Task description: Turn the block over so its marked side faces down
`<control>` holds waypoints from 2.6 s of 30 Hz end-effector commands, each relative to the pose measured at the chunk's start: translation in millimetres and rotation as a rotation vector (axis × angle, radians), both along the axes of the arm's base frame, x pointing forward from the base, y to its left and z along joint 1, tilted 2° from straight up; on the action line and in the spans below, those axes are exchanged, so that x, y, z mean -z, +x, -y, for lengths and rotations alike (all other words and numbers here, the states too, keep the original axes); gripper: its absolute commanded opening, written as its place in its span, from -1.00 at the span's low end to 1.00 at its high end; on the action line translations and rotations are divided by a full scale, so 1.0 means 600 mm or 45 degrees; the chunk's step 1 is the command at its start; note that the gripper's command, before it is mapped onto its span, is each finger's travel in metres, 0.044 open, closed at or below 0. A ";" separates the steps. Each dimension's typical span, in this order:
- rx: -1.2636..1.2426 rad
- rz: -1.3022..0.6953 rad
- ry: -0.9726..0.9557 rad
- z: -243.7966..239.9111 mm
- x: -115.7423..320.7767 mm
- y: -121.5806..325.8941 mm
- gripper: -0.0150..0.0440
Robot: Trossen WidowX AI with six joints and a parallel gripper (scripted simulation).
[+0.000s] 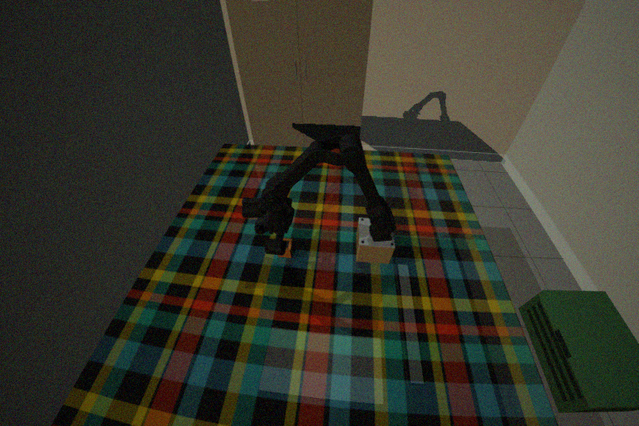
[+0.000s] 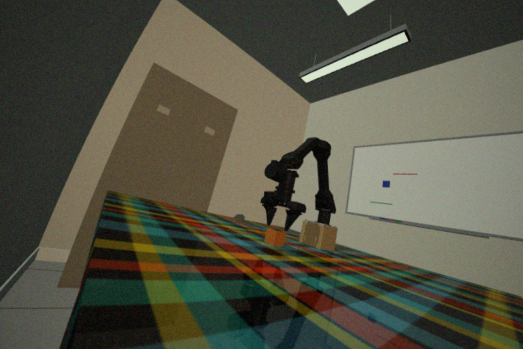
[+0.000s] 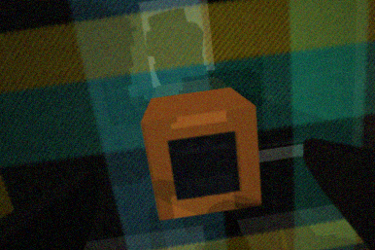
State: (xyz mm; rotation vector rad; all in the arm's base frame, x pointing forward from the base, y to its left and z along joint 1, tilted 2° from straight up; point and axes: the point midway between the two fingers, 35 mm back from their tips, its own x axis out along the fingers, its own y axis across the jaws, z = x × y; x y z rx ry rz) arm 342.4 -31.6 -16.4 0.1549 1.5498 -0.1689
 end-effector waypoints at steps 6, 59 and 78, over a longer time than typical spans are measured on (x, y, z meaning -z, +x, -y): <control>-0.005 -0.020 -0.004 0.001 0.030 -0.008 1.00; -0.010 0.110 -0.034 0.000 0.007 -0.005 -0.49; -0.014 0.495 -0.113 -0.001 0.014 -0.010 -0.49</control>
